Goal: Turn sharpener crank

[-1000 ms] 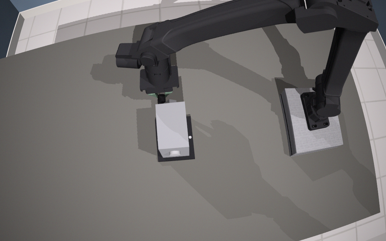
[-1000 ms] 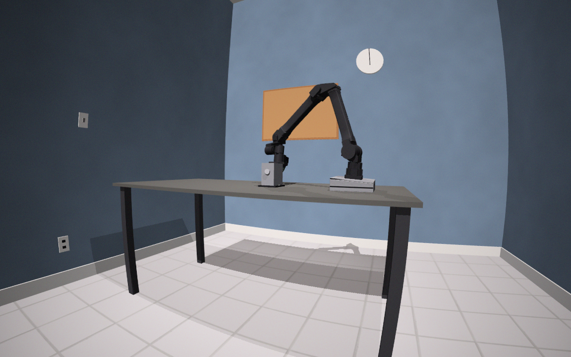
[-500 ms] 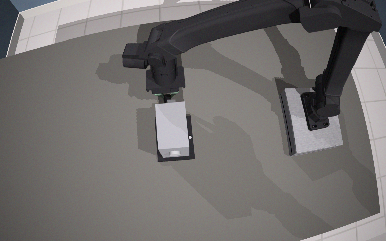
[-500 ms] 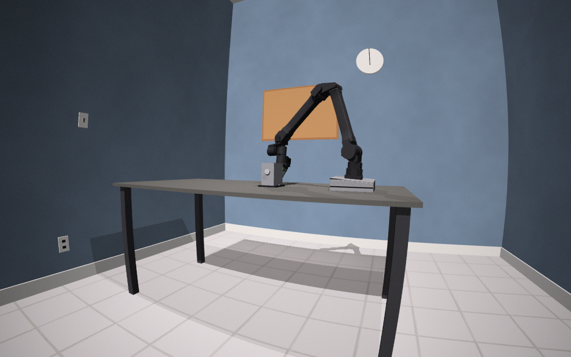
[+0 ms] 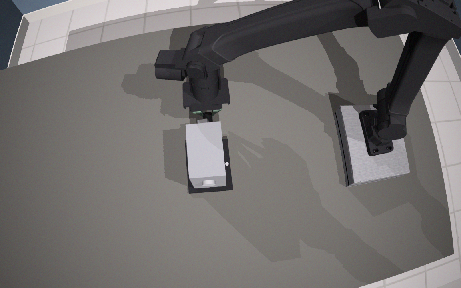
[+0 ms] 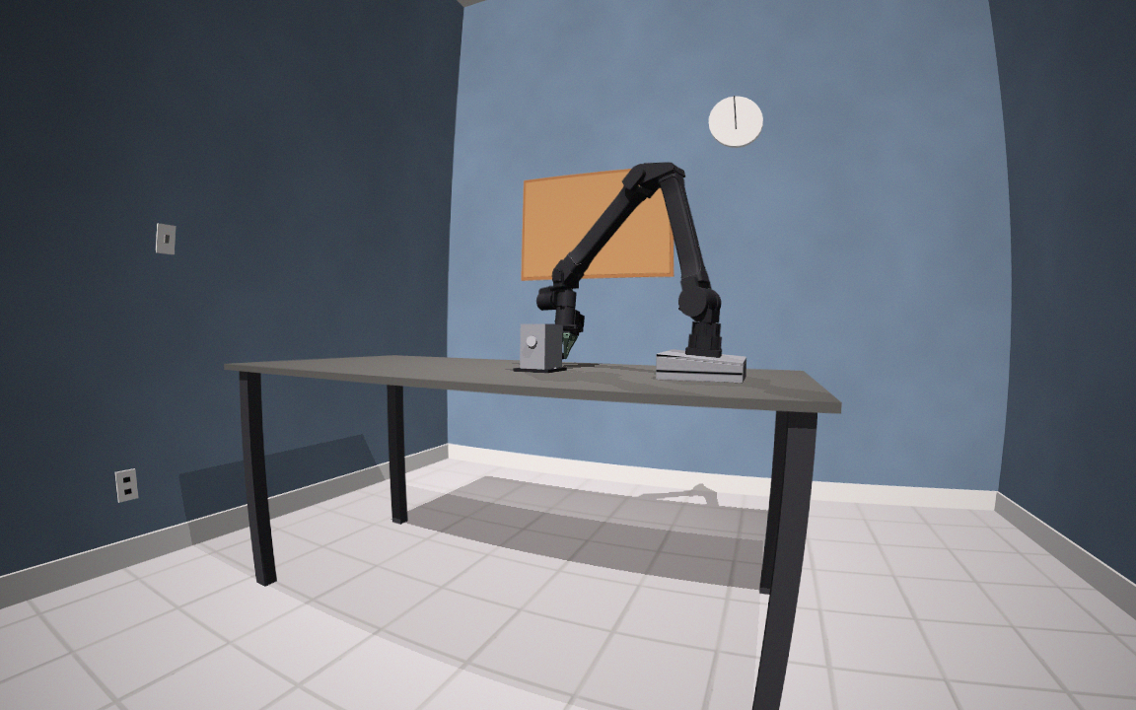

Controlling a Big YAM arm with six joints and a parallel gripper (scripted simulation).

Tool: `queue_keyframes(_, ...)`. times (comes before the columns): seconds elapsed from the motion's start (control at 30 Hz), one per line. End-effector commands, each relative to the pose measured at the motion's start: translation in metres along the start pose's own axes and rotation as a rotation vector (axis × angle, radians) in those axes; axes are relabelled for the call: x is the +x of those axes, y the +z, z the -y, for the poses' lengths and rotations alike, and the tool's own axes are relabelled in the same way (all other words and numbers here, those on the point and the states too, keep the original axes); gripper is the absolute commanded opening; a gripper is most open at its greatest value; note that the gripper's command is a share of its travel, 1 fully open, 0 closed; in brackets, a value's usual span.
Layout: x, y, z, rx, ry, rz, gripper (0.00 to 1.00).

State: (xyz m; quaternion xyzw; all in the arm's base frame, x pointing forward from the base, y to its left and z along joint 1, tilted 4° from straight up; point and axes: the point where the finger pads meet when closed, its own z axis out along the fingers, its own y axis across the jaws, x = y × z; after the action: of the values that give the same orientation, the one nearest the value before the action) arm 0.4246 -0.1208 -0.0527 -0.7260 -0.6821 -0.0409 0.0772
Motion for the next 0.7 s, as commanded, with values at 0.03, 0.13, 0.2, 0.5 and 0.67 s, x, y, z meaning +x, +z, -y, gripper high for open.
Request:
queue_keyframes(0.03, -0.004, -0.01, 0.01, -0.012, 0.0, 0.007, 0.15)
queue_keyframes(0.13, -0.003, -0.012, 0.015, -0.006, 0.002, 0.005, 0.15)
queue_keyframes(0.2, -0.003, -0.013, 0.019, -0.001, 0.002, 0.004, 0.15)
queue_keyframes(0.5, -0.001, -0.02, 0.027, -0.001, 0.003, 0.003, 0.15)
queue_keyframes(0.67, -0.001, -0.026, 0.031, -0.001, 0.003, 0.003, 0.15)
